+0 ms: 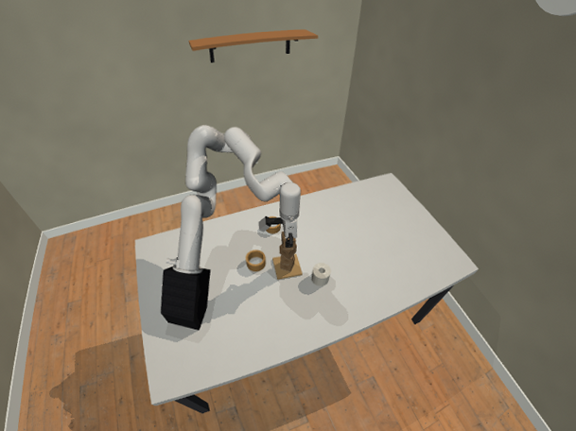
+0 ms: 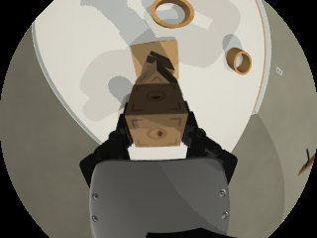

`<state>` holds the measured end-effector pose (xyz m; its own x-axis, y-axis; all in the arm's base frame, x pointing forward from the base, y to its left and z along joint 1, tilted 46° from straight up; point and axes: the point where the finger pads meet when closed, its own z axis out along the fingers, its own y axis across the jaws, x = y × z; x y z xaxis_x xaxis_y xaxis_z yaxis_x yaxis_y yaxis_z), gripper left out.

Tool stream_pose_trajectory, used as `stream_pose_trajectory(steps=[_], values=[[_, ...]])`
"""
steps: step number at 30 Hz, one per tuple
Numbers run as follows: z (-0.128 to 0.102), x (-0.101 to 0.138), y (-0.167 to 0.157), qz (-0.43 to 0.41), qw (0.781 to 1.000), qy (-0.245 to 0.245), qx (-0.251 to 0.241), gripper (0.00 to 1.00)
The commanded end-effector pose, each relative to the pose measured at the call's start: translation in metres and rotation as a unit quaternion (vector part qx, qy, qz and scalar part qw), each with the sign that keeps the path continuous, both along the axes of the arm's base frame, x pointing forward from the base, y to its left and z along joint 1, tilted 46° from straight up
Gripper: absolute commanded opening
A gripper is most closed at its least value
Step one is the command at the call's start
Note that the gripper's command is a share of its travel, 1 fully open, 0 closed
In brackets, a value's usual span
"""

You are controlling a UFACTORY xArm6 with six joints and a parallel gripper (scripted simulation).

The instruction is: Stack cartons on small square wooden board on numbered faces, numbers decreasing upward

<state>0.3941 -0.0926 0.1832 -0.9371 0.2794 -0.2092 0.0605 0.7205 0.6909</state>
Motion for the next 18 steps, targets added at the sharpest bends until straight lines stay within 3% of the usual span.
stream_pose_trajectory(steps=[1, 18], values=[[-0.0029, 0.0023, 0.0027, 0.000, 1.000, -0.001, -0.001, 0.00], [-0.0075, 0.0043, 0.0068, 0.000, 1.000, -0.001, -0.001, 0.00]])
